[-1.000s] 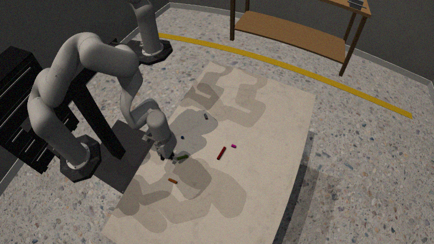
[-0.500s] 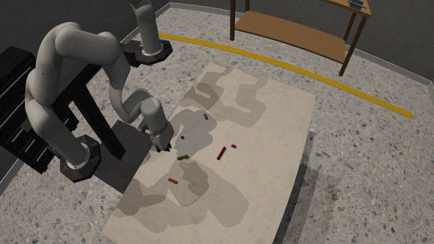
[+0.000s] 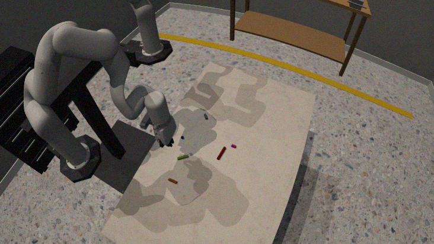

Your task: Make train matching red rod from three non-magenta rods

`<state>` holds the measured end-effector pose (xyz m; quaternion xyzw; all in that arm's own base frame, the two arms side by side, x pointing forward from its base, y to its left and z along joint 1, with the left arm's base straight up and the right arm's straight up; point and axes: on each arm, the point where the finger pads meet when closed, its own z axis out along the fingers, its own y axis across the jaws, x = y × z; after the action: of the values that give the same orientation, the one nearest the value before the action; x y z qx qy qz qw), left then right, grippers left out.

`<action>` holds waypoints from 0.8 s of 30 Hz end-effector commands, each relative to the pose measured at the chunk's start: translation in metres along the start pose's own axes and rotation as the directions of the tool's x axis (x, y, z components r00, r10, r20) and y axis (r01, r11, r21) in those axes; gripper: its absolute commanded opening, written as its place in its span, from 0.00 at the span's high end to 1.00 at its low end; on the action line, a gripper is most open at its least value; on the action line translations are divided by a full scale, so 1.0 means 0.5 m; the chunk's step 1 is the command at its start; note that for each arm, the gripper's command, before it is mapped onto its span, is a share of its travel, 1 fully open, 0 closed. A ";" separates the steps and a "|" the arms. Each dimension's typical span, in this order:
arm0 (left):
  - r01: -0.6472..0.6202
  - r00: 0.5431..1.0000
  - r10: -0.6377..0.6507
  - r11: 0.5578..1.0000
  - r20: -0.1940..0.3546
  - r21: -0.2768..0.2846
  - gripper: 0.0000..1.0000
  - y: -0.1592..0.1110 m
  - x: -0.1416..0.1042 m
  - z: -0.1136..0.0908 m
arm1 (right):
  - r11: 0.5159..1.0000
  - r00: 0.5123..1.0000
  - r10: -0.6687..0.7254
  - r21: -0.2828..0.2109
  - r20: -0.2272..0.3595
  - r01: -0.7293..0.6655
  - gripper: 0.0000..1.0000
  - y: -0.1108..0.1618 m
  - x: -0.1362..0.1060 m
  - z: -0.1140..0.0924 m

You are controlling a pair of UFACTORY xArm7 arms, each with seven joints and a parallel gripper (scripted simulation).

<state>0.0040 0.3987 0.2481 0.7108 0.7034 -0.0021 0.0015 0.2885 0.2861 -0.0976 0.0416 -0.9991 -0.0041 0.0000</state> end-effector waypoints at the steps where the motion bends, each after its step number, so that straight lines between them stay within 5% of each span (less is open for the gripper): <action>1: 0.000 1.000 0.000 1.000 -0.005 -0.001 0.00 0.000 0.003 -0.004 | 0.995 0.995 -0.099 -0.009 -0.001 0.099 0.94 0.083 -0.026 0.001; 10: 0.000 1.000 0.000 1.000 -0.005 -0.001 0.00 0.000 0.003 -0.004 | 0.959 0.959 -0.284 0.005 0.001 0.284 0.94 0.215 -0.051 -0.002; 24: 0.000 1.000 0.000 1.000 -0.005 -0.001 0.00 0.000 0.003 -0.004 | 0.957 0.957 -0.288 0.005 0.001 0.288 0.94 0.218 -0.051 -0.002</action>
<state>0.0040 0.3987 0.2481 0.7108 0.7034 -0.0021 0.0015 0.3037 0.3950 -0.0976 0.1866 -0.9824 0.0001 0.0001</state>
